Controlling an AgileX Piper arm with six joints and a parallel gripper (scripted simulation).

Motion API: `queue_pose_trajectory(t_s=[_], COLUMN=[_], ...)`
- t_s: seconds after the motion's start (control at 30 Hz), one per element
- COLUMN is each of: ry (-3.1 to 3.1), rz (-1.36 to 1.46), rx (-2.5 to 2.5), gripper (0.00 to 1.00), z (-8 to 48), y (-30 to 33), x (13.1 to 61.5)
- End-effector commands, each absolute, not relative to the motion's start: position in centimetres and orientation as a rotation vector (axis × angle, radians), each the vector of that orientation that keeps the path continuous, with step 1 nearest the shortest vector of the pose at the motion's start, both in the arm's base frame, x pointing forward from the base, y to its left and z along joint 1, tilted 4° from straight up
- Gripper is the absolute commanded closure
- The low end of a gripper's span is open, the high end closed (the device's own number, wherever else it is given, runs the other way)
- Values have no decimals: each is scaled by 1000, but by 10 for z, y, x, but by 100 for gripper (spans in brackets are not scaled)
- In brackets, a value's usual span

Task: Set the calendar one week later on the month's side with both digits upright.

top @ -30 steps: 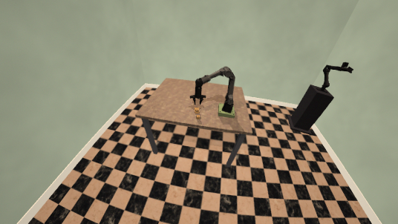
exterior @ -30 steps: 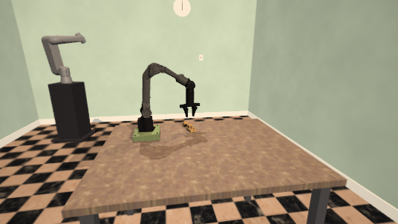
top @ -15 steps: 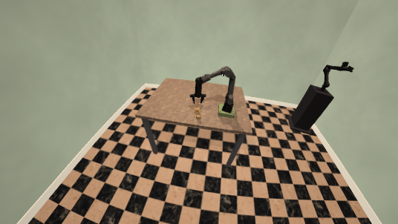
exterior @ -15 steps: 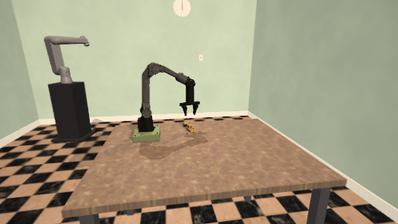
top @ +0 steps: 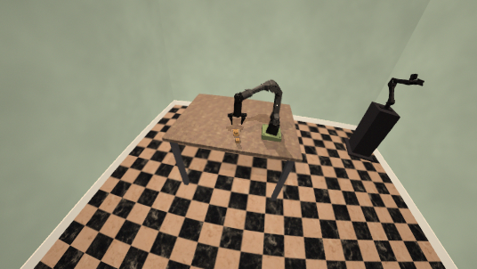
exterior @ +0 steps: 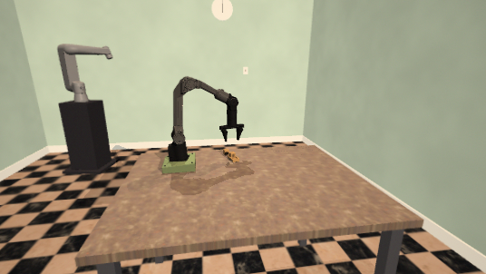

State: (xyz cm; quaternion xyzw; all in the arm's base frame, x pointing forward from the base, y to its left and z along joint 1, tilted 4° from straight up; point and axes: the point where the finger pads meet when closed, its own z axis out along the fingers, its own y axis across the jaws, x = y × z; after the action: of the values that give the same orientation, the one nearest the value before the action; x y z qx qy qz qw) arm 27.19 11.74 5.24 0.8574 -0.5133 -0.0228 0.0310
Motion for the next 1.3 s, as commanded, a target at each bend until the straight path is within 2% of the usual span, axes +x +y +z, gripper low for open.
queue_pose_trajectory(t_s=[0.0,0.13,0.23,0.27,1.27], ry=[-1583,-1583,-1584,-1583,-1584], rz=[-70,-72,-67,-67,-69], rx=[2642,2640,2644,2643,2643], gripper=[0,0,0,40,40], z=[51,36,33,33,33], y=[123,179,195,195,195], x=[270,239,229,229,228])
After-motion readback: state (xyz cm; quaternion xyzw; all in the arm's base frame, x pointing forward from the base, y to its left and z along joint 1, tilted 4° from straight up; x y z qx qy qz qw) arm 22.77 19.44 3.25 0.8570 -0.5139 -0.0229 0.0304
